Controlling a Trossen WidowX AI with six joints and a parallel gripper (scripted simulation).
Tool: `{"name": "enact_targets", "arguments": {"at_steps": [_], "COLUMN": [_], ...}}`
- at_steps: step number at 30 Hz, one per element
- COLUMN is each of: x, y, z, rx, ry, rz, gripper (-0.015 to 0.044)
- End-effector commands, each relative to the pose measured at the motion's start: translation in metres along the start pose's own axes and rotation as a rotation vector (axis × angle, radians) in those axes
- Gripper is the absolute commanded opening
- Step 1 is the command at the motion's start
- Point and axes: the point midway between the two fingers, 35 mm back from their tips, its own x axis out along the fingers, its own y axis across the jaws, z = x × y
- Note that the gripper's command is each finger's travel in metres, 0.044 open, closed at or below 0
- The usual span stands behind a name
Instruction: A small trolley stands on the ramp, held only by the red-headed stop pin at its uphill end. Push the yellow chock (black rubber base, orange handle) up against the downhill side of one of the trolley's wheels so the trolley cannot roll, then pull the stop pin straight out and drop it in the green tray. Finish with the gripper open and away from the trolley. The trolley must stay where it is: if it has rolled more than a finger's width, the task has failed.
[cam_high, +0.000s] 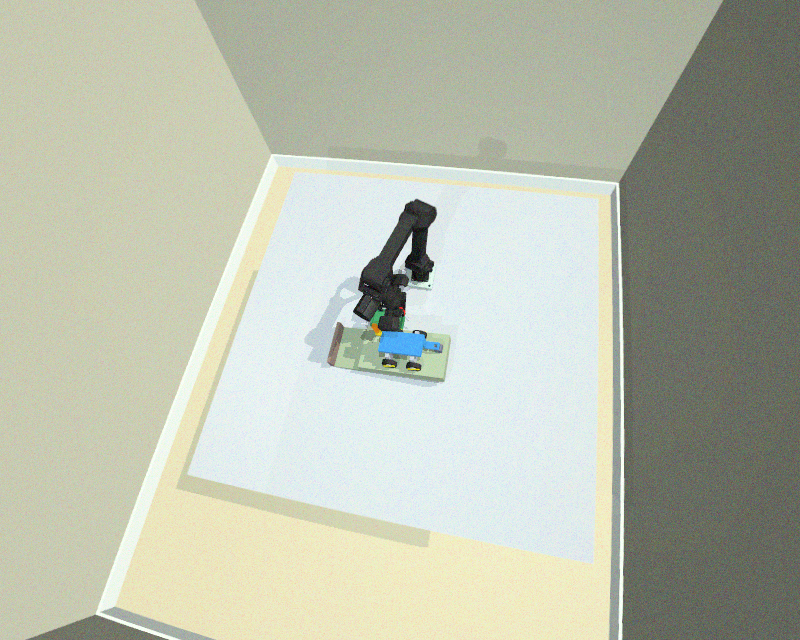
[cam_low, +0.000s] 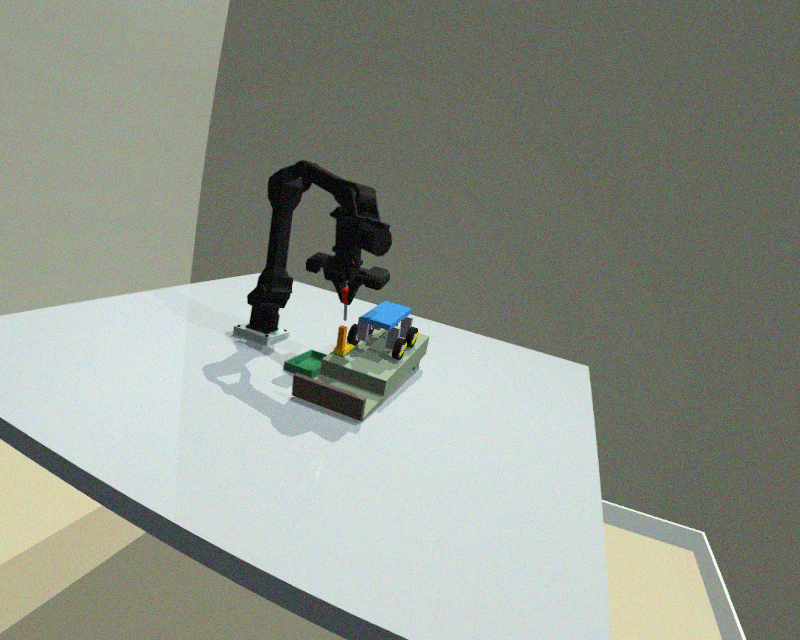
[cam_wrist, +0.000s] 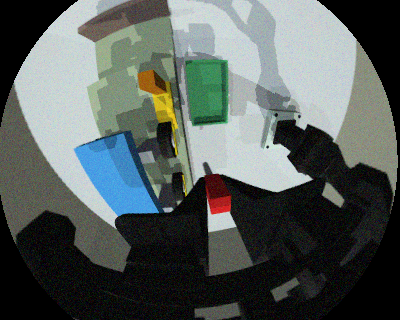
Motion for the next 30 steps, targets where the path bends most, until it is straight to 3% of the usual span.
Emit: {"name": "enact_targets", "arguments": {"at_steps": [1,16,30], "x": [-0.001,-0.007,-0.007], "y": [-0.001,-0.004,-0.005], "z": [0.016,0.073,0.074], "rx": [-0.003,-0.003,0.245], "ry": [-0.001,-0.006,-0.053], "rz": [-0.005,-0.006,0.014], "gripper": [0.0000,0.0000,0.0000]}}
